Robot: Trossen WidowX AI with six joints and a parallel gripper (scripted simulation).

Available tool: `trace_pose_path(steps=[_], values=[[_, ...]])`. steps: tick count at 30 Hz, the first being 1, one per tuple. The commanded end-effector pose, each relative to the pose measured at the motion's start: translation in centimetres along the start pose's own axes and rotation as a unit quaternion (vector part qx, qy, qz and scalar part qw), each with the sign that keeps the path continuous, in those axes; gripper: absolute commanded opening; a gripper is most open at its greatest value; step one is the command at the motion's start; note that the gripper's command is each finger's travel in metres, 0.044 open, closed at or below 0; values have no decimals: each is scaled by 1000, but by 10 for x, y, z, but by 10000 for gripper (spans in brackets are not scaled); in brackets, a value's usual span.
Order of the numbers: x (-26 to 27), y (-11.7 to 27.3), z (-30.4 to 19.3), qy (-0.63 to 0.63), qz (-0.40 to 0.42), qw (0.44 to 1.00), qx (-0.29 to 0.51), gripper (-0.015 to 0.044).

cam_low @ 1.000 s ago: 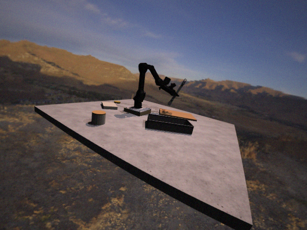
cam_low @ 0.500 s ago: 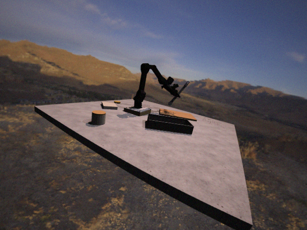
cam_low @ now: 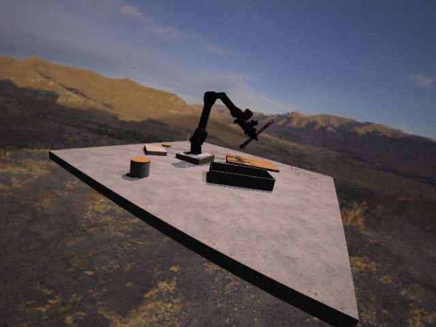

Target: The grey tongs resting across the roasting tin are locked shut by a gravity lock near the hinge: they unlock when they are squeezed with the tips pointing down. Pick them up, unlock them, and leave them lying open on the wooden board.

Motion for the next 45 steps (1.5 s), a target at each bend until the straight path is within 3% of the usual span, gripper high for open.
trace_pose_path(steps=[1,45], values=[[0,-3,9,-3,7,1000,16,-150],[-17,-28,45,-9,67,959,275,-150]])
Point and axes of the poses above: the point midway between the two fingers, 35 mm back from their tips, its own y axis back along the fingers, its own x axis across the jaws, z = x × y, the point moved 8 cm from there along y, back along the fingers, and after that the axes turned 11 degrees about y, right-handed, at the moved point
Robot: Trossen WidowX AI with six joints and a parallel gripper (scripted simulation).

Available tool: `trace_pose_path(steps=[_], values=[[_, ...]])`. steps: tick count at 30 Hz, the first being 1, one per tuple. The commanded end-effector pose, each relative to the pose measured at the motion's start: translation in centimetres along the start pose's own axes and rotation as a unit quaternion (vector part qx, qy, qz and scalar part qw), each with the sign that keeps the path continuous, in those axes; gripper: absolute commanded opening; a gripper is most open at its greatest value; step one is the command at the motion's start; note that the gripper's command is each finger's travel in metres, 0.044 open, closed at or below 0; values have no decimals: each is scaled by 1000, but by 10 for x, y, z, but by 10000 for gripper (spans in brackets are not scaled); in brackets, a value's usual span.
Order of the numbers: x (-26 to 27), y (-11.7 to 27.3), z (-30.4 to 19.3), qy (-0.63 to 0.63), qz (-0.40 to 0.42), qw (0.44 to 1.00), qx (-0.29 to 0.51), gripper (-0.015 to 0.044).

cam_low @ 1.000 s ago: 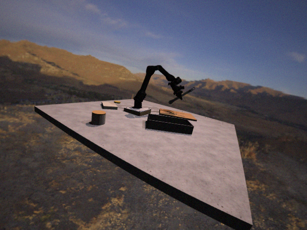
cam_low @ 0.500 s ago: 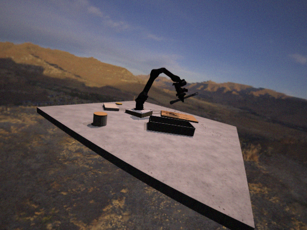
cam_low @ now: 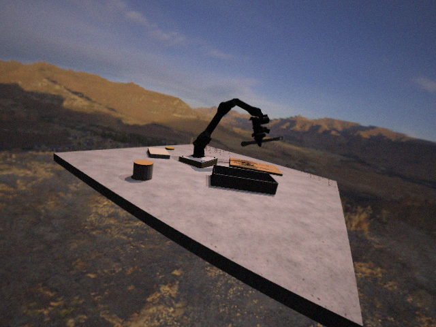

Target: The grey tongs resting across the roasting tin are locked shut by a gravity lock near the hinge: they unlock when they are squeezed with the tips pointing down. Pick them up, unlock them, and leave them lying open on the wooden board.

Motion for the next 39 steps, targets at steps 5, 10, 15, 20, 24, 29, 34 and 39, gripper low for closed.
trace_pose_path(steps=[5,10,15,20,24,29,34,39], values=[[-5,4,5,-13,14,999,43,-150],[-9,6,6,-19,21,997,74,-150],[-12,8,7,-26,28,994,104,-150],[-16,10,6,-34,36,990,135,-150],[-19,12,6,-41,41,986,159,-150],[-20,13,6,-44,44,984,168,-150],[-20,13,6,-44,44,984,168,-150],[-19,9,5,-43,44,984,168,-150]])
Point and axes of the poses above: the point midway between the two fingers, 35 mm back from their tips, its own y axis back along the fingers, its own x axis across the jaws, z = x × y, the point moved 8 cm from there along y, back along the fingers, and after that the axes turned 11 degrees about y, right-handed, at the moved point
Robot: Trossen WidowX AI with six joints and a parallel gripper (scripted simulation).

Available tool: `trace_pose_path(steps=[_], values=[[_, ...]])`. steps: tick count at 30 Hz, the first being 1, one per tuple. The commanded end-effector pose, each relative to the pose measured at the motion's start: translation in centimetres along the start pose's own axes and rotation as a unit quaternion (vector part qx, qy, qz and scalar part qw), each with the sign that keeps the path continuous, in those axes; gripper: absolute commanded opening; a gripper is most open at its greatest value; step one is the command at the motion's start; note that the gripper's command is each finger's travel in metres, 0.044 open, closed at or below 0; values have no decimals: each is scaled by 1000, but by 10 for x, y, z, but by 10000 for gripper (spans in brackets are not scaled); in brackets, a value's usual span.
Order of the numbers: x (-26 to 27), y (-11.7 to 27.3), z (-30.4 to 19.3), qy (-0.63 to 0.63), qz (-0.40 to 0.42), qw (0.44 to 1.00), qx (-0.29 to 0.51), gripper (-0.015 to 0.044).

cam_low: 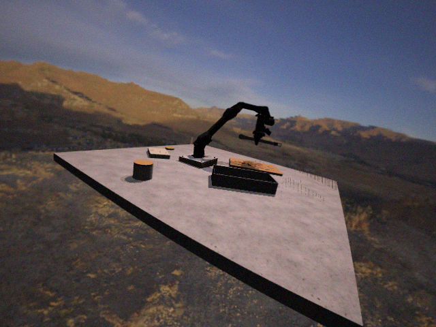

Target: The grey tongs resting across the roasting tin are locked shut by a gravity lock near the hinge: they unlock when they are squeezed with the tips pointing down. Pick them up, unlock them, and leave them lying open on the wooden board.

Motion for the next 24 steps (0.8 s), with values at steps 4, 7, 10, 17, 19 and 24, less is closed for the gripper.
trace_pose_path(steps=[4,7,10,17,19,24], values=[[1,-8,2,-3,3,1000,-1,-150],[1,-13,3,-3,3,1000,0,-150],[1,-18,4,-3,4,1000,0,-150],[2,-29,5,-3,4,1000,0,-150],[2,-33,6,-3,5,1000,1,-150],[2,-41,6,-2,5,1000,1,-150]])
Point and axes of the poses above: the point midway between the two fingers, 35 mm back from their tips, its own y axis back along the fingers, its own x axis across the jaws, z = x × y, the point moved 8 cm from there along y, back along the fingers, and after that the axes turned 11 degrees about y, right-handed, at the moved point
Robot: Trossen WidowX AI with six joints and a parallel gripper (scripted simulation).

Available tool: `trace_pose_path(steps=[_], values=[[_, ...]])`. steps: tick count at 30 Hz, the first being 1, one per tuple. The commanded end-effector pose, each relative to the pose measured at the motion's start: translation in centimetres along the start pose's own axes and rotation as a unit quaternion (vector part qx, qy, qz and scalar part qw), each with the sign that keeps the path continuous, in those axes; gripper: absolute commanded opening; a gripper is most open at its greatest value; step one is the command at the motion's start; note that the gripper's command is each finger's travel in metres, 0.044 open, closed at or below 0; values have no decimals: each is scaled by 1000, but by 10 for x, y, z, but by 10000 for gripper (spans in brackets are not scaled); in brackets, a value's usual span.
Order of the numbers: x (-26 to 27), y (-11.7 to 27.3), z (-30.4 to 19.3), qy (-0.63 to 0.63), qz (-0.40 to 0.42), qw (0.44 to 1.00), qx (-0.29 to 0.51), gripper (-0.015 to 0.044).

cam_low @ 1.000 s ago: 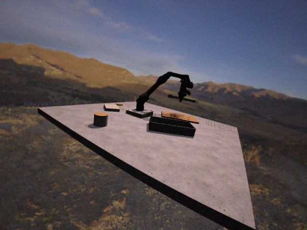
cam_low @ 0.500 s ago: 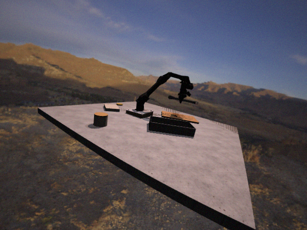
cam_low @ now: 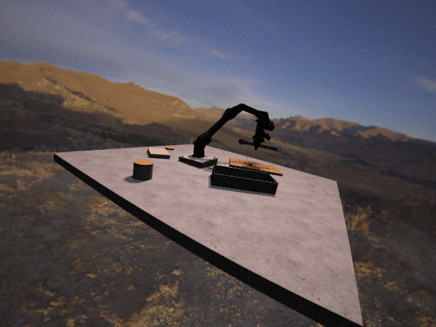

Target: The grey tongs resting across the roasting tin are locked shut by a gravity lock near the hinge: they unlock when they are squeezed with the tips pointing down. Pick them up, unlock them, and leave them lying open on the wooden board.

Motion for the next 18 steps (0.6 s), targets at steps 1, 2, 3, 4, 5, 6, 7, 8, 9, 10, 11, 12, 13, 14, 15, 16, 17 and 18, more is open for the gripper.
trace_pose_path(steps=[1,2,3,4,5,6,7,8,9,10,11,12,13,14,15,16,17,18], values=[[0,-6,1,-1,2,1000,0,-150],[0,-8,1,-1,2,1000,0,-150],[0,-10,1,-1,3,1000,0,-150],[0,-11,1,-1,3,1000,0,-150],[0,-13,1,-1,3,1000,0,-150],[0,-15,1,-1,3,1000,0,-150],[0,-16,1,0,3,1000,0,-150],[0,-18,1,0,3,1000,1,-150],[0,-20,1,0,3,1000,1,-150],[0,-21,1,0,3,1000,1,-150],[0,-23,1,0,4,1000,1,-150],[0,-25,1,0,4,1000,1,-150],[0,-26,1,0,4,1000,1,-150],[0,-28,1,0,4,1000,1,-150],[0,-30,1,0,4,1000,1,-150],[0,-31,1,0,4,1000,1,-150],[0,-33,1,0,4,1000,1,-150],[0,-35,1,0,4,1000,2,-150]])
Point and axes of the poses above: the point midway between the two fingers, 35 mm back from their tips, its own y axis back along the fingers, its own x axis across the jaws, z = x × y, the point moved 8 cm from there along y, back along the fingers, and after that the axes turned 11 degrees about y, right-handed, at the moved point
